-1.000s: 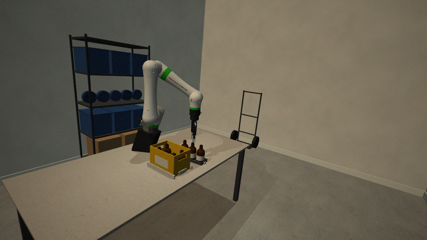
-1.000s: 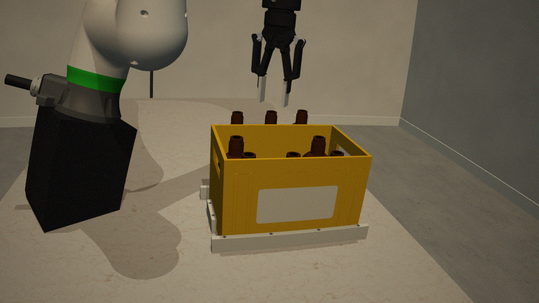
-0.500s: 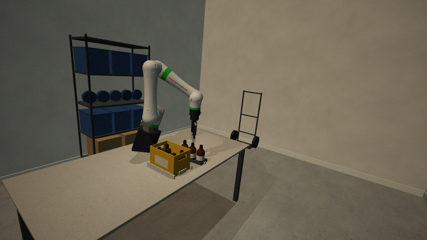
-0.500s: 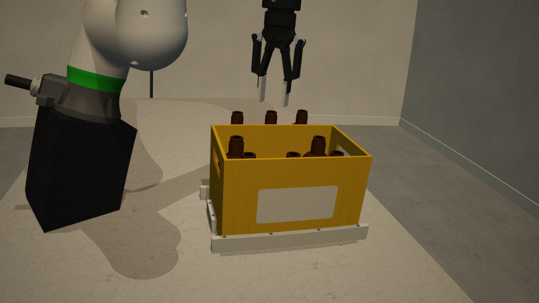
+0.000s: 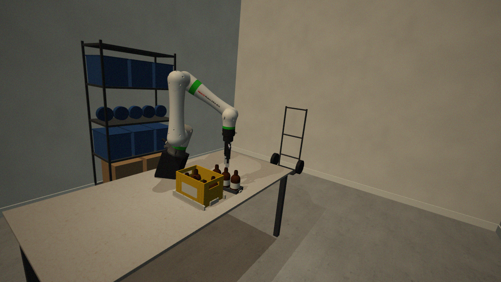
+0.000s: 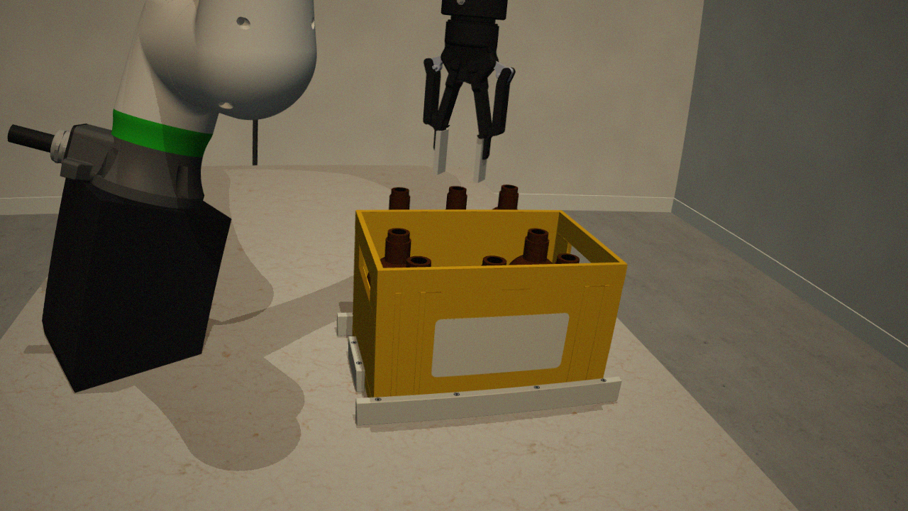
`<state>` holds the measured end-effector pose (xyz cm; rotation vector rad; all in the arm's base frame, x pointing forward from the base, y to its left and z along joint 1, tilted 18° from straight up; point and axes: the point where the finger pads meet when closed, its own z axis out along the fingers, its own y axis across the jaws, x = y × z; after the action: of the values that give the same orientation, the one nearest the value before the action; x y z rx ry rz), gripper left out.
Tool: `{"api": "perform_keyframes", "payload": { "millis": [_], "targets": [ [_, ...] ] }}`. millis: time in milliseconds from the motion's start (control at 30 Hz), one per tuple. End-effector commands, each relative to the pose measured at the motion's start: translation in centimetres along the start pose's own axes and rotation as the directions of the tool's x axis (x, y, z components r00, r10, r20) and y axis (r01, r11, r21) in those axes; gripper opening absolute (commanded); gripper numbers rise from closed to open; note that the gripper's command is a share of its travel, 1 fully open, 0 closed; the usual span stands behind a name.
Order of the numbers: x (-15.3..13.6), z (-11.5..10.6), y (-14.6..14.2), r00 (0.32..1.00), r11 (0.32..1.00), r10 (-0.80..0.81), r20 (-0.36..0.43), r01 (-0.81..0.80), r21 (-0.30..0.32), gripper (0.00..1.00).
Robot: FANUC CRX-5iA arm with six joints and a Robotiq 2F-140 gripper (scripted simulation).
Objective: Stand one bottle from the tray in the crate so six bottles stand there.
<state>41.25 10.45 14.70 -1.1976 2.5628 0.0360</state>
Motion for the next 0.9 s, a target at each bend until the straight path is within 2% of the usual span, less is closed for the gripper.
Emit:
{"api": "perform_keyframes", "payload": {
  "millis": [0, 867],
  "targets": [
    [0.0, 0.1, 0.0, 1.0, 1.0, 0.0, 0.0, 0.0, 0.0, 0.38],
    [0.0, 2.8, 0.0, 1.0, 1.0, 0.0, 0.0, 0.0, 0.0, 0.38]
  ]
}}
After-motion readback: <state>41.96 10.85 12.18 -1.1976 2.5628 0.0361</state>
